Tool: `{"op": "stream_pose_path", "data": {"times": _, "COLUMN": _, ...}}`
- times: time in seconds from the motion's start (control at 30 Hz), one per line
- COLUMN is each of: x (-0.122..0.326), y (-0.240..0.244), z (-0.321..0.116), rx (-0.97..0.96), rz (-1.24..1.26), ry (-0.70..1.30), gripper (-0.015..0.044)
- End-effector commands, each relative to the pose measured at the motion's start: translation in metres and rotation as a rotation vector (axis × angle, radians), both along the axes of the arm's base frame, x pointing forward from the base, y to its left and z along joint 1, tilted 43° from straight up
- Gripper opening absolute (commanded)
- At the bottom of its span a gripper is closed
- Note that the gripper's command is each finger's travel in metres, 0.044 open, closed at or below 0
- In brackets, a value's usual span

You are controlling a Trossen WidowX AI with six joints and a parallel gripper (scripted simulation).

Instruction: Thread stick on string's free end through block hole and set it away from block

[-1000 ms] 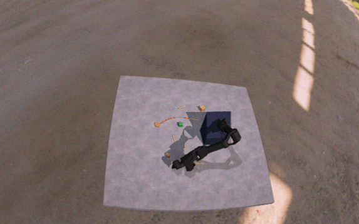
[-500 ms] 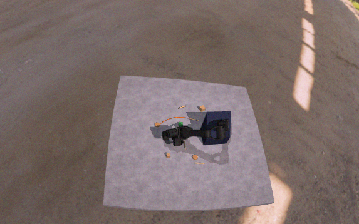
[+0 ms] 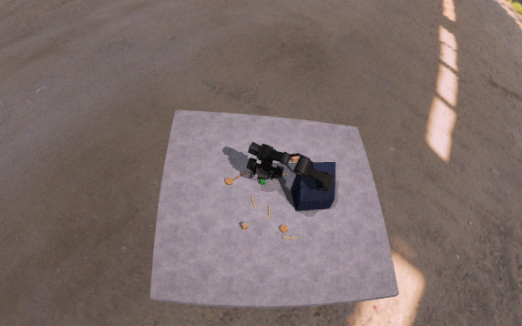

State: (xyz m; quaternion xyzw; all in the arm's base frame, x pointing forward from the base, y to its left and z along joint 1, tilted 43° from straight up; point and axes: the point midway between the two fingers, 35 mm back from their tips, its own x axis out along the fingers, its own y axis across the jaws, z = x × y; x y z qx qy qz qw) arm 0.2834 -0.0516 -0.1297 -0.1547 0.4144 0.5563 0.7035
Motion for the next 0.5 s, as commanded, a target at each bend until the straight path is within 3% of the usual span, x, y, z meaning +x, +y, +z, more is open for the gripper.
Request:
{"op": "stream_pose_path", "data": {"times": 0.0, "x": -0.0007, "y": -0.0038, "z": 0.0003, "rx": 0.033, "rz": -0.013, "ry": -0.007, "gripper": 0.0440}}
{"op": "stream_pose_path", "data": {"times": 0.3, "x": -0.0004, "y": -0.0022, "z": 0.0002, "rx": 0.025, "rz": -0.007, "ry": -0.004, "gripper": 0.0440}}
{"op": "stream_pose_path", "data": {"times": 0.47, "x": -0.0005, "y": -0.0024, "z": -0.0001, "rx": 0.025, "rz": -0.009, "ry": -0.003, "gripper": 0.0309}}
